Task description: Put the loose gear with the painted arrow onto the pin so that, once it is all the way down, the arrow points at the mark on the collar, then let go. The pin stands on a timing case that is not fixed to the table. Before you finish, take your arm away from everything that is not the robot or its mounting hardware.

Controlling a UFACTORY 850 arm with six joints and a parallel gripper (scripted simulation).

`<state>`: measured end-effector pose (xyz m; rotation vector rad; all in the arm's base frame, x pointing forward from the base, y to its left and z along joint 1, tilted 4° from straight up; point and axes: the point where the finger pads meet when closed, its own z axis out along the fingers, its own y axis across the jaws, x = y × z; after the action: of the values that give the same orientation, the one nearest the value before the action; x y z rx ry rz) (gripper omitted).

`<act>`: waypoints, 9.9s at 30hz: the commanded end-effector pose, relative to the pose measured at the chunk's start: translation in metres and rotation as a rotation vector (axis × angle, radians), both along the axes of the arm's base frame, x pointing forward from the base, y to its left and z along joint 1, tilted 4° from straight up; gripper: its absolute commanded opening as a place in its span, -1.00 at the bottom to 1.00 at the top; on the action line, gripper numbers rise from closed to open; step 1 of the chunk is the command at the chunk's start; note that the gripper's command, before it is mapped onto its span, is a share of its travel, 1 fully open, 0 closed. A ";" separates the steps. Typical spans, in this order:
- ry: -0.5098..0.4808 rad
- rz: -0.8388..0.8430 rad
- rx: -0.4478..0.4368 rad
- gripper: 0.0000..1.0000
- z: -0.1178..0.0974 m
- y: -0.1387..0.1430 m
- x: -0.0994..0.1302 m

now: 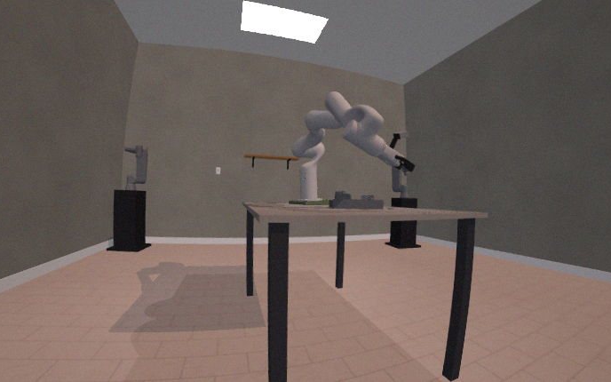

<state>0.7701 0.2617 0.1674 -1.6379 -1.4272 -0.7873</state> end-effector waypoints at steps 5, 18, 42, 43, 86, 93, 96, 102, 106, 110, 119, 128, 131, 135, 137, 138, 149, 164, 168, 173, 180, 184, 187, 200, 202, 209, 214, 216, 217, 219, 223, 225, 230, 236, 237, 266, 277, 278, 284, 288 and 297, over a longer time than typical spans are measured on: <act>-0.218 0.373 -0.224 1.00 -0.014 -0.028 -0.047; -0.532 0.893 -0.541 1.00 -0.034 -0.064 -0.106; -0.843 1.395 -0.860 1.00 -0.056 -0.103 -0.167; -0.843 1.395 -0.860 1.00 -0.056 -0.103 -0.167; -1.206 2.109 -0.506 1.00 -0.056 -0.102 -0.167; -1.331 2.393 -0.323 1.00 -0.056 -0.102 -0.167; -1.403 2.553 -0.190 1.00 -0.056 -0.102 -0.167; -1.490 2.797 0.021 1.00 -0.056 -0.102 -0.168; -1.545 2.969 0.207 1.00 -0.056 -0.102 -0.168; -1.580 3.091 0.363 1.00 -0.056 -0.102 -0.168; -1.648 3.398 0.932 1.00 -0.056 -0.102 -0.168; -1.663 3.529 1.491 1.00 -0.056 -0.102 -0.168; -1.692 3.514 1.884 1.00 -0.056 -0.102 -0.168; -1.738 3.459 2.096 1.00 -0.056 -0.102 -0.168; -1.738 3.459 2.096 0.86 -0.056 -0.102 -0.168; -1.738 3.459 2.096 0.86 -0.056 -0.102 -0.168; -1.738 3.459 2.096 0.86 -0.056 -0.102 -0.168; -1.738 3.459 2.096 0.86 -0.056 -0.102 -0.168; -1.738 3.459 2.096 0.86 -0.056 -0.102 -0.168; -1.738 3.459 2.096 0.86 -0.056 -0.102 -0.168; -1.738 3.459 2.096 0.86 -0.057 -0.102 -0.168; -1.739 3.459 2.097 0.86 -0.059 -0.102 -0.168; -1.739 3.458 2.097 0.86 -0.061 -0.102 -0.168; -1.740 3.458 2.097 0.86 -0.071 -0.103 -0.167; -1.740 3.458 2.097 0.86 -0.074 -0.103 -0.167; -1.740 3.458 2.097 0.86 -0.082 -0.104 -0.167; -1.740 3.458 2.097 0.86 -0.085 -0.104 -0.167; -1.740 3.458 2.097 0.86 -0.087 -0.104 -0.167; -1.740 3.458 2.097 0.86 -0.088 -0.104 -0.167; -1.740 3.458 2.097 0.86 -0.090 -0.105 -0.167; -1.740 3.458 2.097 0.86 -0.092 -0.105 -0.166; -1.740 3.458 2.097 0.86 -0.093 -0.105 -0.166; -1.740 3.458 2.097 0.86 -0.094 -0.105 -0.166; -1.740 3.458 2.097 0.86 -0.095 -0.105 -0.166; -1.740 3.458 2.097 0.86 -0.095 -0.105 -0.166; -1.740 3.458 2.097 0.86 -0.095 -0.105 -0.165; -1.740 3.458 2.097 0.86 -0.095 -0.105 -0.165; -1.740 3.458 2.097 0.86 -0.095 -0.105 -0.165; -1.740 3.458 2.097 0.86 -0.095 -0.105 -0.165; -1.740 3.458 2.097 0.86 -0.095 -0.105 -0.165; -1.740 3.458 2.097 0.86 -0.096 -0.105 -0.165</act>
<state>0.6038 0.1567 0.0706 -3.1879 0.2791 -0.0463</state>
